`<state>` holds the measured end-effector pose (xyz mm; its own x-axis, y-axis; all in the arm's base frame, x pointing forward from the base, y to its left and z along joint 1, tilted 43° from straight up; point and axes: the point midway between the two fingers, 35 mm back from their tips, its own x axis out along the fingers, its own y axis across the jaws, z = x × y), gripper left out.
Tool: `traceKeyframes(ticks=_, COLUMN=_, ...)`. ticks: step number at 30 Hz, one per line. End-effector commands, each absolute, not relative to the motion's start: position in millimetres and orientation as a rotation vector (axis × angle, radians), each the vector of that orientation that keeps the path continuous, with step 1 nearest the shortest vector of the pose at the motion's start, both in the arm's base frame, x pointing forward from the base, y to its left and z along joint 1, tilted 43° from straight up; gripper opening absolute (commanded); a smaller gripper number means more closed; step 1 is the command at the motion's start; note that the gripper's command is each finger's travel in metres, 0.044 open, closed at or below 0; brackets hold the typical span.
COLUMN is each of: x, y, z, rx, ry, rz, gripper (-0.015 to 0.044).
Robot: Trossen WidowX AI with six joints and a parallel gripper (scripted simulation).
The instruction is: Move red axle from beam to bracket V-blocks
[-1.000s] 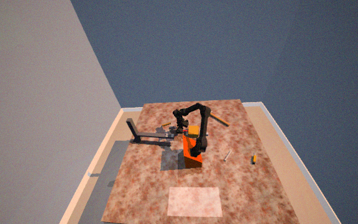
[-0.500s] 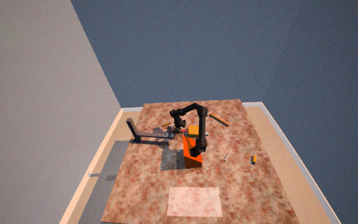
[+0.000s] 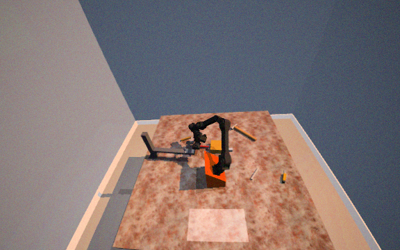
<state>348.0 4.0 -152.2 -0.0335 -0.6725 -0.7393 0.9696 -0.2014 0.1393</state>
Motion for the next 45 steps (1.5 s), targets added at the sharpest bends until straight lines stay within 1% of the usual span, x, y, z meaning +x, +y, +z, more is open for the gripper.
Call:
traceKeyframes(ticks=1, x=347.6, y=-0.2, z=-156.6, rx=0.823, ry=0.486, rz=-1.598, gripper=0.0000)
traceKeyframes(ticks=4, x=347.7, y=-0.6, z=-157.4, rx=0.823, ry=0.486, rz=-1.598, gripper=0.0000)
traceKeyframes(ticks=21, x=347.9, y=9.6, z=-146.5, rx=0.824, ry=0.486, rz=-1.598, gripper=0.0440)
traceKeyframes(ticks=37, x=349.4, y=35.9, z=-118.4, rx=0.825, ry=0.488, rz=-1.597, gripper=0.0440)
traceKeyframes(ticks=45, x=338.2, y=7.0, z=-80.5, rx=0.826, ry=0.484, rz=-1.600, gripper=0.0440)
